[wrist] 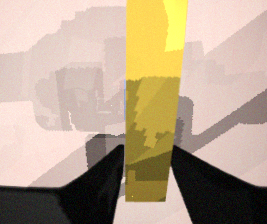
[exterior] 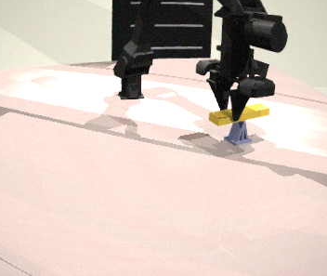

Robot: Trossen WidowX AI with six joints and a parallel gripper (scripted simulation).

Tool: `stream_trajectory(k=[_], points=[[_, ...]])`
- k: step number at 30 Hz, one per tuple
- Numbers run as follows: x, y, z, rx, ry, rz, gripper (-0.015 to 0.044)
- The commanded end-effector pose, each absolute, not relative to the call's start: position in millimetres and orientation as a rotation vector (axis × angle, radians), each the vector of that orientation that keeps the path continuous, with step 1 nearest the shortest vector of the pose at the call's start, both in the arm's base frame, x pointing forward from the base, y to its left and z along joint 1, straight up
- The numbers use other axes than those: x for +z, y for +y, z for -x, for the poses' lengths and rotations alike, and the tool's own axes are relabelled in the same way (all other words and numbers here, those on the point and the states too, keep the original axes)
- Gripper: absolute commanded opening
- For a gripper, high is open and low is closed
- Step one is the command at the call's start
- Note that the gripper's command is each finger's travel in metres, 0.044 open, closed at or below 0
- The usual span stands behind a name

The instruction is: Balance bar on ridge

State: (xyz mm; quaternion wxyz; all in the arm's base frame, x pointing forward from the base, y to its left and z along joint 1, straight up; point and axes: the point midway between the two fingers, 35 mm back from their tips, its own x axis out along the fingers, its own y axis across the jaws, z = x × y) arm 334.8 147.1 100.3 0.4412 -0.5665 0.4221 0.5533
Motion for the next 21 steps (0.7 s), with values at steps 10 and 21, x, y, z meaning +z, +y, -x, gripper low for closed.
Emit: stream_trajectory(k=[10,21], points=[[100.2,147.1,-334.8,1.374,1.048,1.406,0.0185],[100.2,147.1,-334.8,1.374,1.048,1.406,0.0440]])
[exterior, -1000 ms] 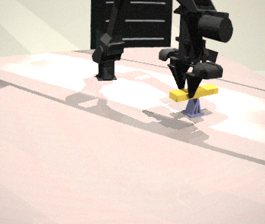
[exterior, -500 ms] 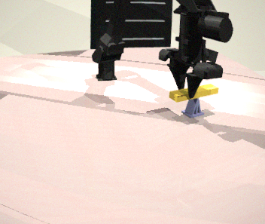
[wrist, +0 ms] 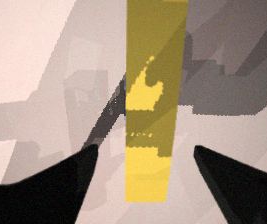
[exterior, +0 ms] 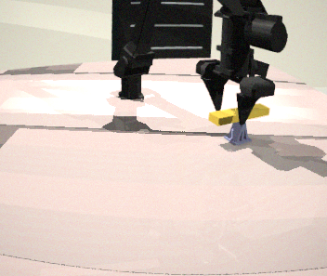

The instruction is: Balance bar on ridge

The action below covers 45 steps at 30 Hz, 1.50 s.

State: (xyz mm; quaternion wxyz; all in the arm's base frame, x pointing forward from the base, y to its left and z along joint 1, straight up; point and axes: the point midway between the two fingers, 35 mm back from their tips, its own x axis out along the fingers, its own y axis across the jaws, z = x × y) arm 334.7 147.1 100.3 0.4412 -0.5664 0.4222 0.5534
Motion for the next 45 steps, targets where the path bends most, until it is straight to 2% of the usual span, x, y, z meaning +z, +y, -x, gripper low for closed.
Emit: stream_trajectory(k=[1,12,45], points=[[100,147,-335,1.374,1.048,1.406,0.0440],[198,146,-332,1.374,1.048,1.406,0.0440],[200,146,-332,1.374,1.048,1.406,0.0440]])
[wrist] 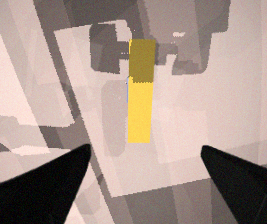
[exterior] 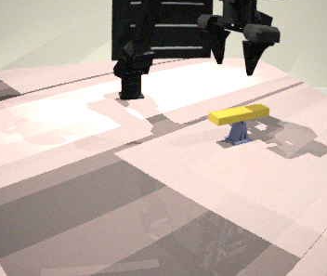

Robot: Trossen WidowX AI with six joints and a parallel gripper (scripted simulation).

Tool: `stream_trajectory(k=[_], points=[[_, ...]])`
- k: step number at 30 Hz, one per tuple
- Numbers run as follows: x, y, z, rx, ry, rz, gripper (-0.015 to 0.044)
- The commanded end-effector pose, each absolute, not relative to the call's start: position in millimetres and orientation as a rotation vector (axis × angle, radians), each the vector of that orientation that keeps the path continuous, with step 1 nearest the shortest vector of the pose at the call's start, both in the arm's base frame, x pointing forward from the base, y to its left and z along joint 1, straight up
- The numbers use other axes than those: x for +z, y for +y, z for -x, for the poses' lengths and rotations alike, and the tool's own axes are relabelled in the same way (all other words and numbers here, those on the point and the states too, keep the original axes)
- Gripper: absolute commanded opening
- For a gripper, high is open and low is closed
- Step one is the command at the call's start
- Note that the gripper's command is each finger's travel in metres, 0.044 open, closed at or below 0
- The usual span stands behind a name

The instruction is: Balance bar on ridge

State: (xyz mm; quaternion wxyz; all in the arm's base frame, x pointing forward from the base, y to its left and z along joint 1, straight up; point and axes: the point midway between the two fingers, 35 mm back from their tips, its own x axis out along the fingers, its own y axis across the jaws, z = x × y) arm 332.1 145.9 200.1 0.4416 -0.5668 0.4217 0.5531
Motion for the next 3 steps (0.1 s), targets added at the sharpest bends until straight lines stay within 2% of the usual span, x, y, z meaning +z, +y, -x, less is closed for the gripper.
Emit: stream_trajectory(k=[1,3], points=[[200.1,145.8,-331.9,1.374,1.048,1.406,0.0440],[200.1,145.8,-331.9,1.374,1.048,1.406,0.0440]])
